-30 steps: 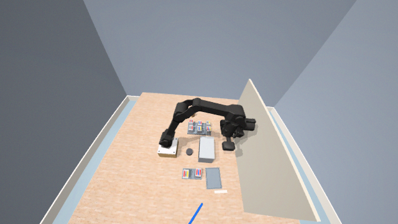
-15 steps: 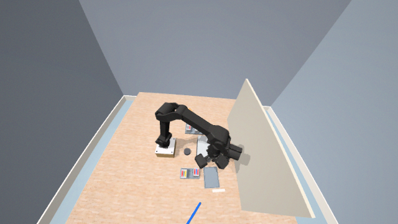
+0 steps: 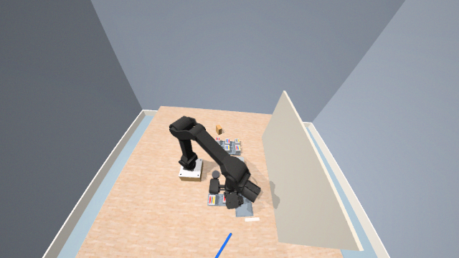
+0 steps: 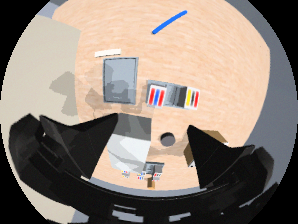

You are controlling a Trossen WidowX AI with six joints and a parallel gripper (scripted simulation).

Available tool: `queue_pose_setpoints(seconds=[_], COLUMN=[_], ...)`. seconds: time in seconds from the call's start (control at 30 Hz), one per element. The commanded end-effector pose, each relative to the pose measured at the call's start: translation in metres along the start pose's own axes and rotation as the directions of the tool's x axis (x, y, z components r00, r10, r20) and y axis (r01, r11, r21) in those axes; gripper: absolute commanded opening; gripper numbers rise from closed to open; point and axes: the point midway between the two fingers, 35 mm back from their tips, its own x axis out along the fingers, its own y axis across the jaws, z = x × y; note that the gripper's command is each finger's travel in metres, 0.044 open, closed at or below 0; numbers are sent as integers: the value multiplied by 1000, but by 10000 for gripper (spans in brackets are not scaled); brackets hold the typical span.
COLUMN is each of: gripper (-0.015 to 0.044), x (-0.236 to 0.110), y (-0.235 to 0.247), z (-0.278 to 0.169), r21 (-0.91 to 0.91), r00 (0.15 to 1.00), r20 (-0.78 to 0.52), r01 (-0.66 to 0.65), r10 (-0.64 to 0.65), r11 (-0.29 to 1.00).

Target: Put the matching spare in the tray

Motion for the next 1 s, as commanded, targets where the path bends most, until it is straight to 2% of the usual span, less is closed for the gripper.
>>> queue_pose_setpoints(seconds=[0.0, 0.13, 0.17, 0.63, 0.97], gripper=[414, 309, 300, 300, 300], x=[6, 34, 41, 44, 58], y=[-4, -3, -3, -3, -2], z=[1, 9, 11, 11, 12], r21=[24, 24, 24, 24, 24], r00=[1000, 1000, 1000, 1000, 1000], r20=[-1, -1, -1, -1, -1], r01=[5, 5, 5, 5, 5], r10=[-5, -5, -5, -5, -5], r11=[1000, 1000, 1000, 1000, 1000])
